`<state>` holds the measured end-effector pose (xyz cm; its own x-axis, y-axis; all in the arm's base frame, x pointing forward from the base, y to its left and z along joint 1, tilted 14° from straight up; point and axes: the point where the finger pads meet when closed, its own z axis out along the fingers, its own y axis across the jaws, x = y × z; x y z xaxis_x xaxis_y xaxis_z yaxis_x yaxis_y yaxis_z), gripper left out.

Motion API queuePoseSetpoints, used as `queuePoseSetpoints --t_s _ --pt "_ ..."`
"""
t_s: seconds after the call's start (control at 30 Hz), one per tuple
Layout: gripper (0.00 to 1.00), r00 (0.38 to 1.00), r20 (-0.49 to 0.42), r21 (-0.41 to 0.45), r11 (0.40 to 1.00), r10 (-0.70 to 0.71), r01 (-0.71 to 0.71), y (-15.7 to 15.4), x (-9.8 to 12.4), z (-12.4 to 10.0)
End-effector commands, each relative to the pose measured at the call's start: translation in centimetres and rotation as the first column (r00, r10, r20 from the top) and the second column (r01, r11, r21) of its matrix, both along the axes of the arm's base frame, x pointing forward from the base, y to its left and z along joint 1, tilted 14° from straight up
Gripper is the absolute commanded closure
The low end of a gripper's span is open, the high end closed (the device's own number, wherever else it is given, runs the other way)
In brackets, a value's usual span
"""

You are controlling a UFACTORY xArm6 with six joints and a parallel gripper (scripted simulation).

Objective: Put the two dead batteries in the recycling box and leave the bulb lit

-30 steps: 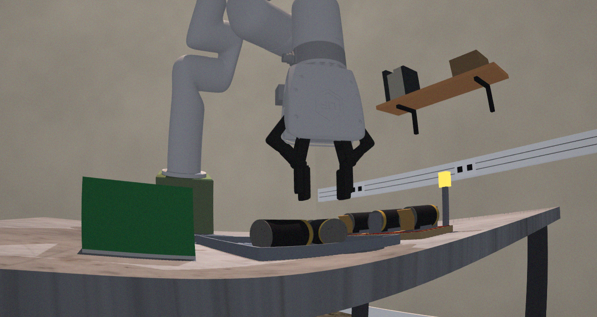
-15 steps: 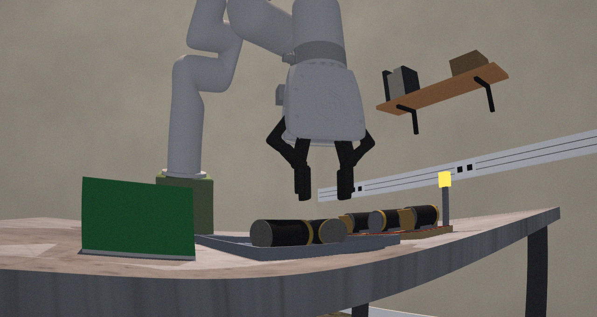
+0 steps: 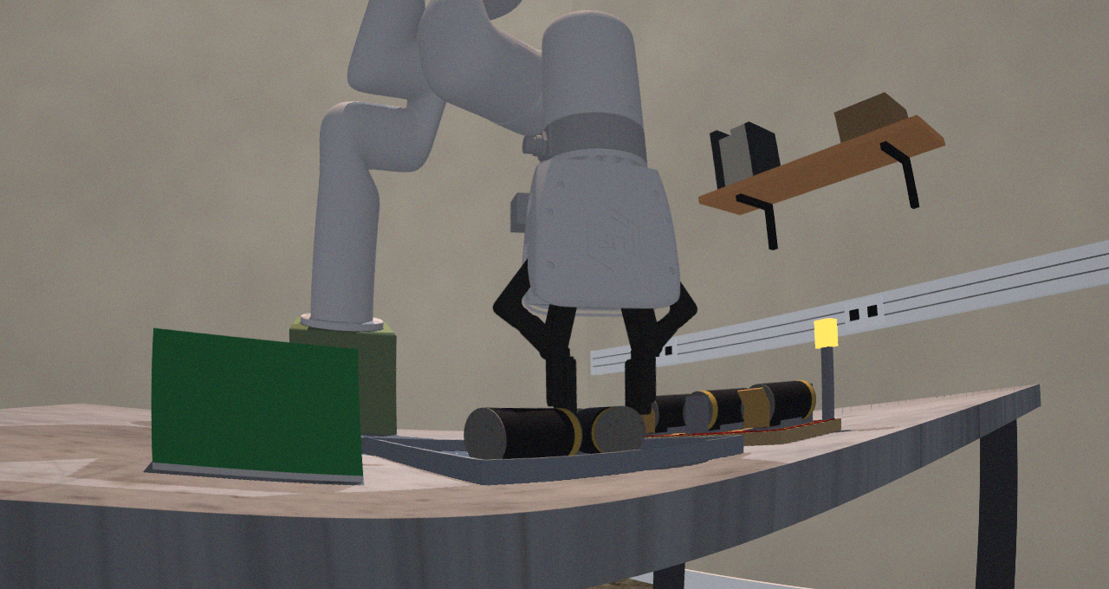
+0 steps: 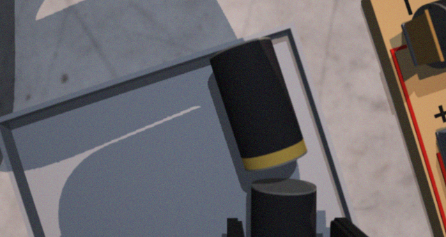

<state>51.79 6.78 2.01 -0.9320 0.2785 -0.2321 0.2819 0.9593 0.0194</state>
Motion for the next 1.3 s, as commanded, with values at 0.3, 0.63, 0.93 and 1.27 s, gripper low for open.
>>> queuePoseSetpoints --t_s 0.3,0.63,0.93,1.27 --pt "0.49 1.000 0.007 0.001 1.000 0.000 0.000 0.00 0.59 -0.93" --pt "0.49 1.000 0.007 0.001 1.000 0.000 0.000 -0.01 0.65 -1.17" --pt "0.72 1.000 0.007 0.001 1.000 0.000 0.000 -0.01 0.65 -1.17" --pt "0.72 1.000 0.007 0.001 1.000 0.000 0.000 -0.01 0.65 -1.17"
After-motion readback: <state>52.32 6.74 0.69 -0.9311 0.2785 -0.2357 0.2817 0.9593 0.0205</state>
